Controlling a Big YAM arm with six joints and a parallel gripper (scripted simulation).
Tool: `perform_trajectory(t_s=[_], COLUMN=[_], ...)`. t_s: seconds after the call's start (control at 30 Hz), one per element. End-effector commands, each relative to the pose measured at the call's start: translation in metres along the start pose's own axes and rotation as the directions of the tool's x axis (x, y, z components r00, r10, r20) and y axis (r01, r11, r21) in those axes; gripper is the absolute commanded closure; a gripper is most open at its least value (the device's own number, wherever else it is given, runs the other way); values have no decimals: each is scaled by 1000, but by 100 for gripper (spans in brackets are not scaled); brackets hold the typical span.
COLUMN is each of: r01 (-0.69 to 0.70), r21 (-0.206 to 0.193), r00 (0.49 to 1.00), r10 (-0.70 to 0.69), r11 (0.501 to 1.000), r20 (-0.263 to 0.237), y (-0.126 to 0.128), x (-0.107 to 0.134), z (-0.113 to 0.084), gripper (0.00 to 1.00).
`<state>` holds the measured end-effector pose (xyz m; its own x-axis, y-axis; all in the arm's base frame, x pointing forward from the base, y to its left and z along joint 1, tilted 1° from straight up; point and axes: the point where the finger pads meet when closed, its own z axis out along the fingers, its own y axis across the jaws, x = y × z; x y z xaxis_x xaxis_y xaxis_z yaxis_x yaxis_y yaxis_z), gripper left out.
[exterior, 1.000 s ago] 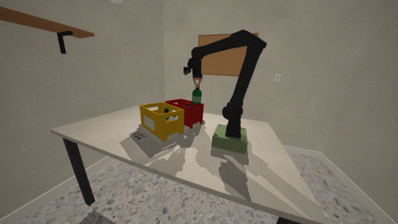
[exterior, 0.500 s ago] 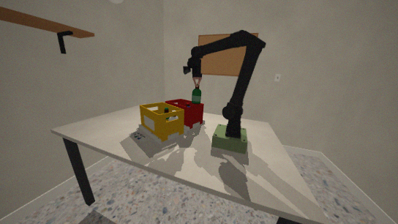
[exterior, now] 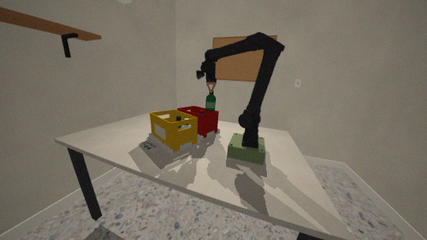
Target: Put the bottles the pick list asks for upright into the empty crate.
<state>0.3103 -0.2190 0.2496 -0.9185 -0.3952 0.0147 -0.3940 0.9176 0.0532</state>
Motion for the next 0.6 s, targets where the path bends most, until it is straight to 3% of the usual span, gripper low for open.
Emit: perform_trajectory(t_s=[0.0, 0.57], r01=[3, 3], r21=[98, 96], r00=[998, 998], r10=[-8, -8], r11=[995, 995], r20=[59, 58], y=[-19, -20], x=[-7, -8], z=[-50, -51], gripper=[100, 100])
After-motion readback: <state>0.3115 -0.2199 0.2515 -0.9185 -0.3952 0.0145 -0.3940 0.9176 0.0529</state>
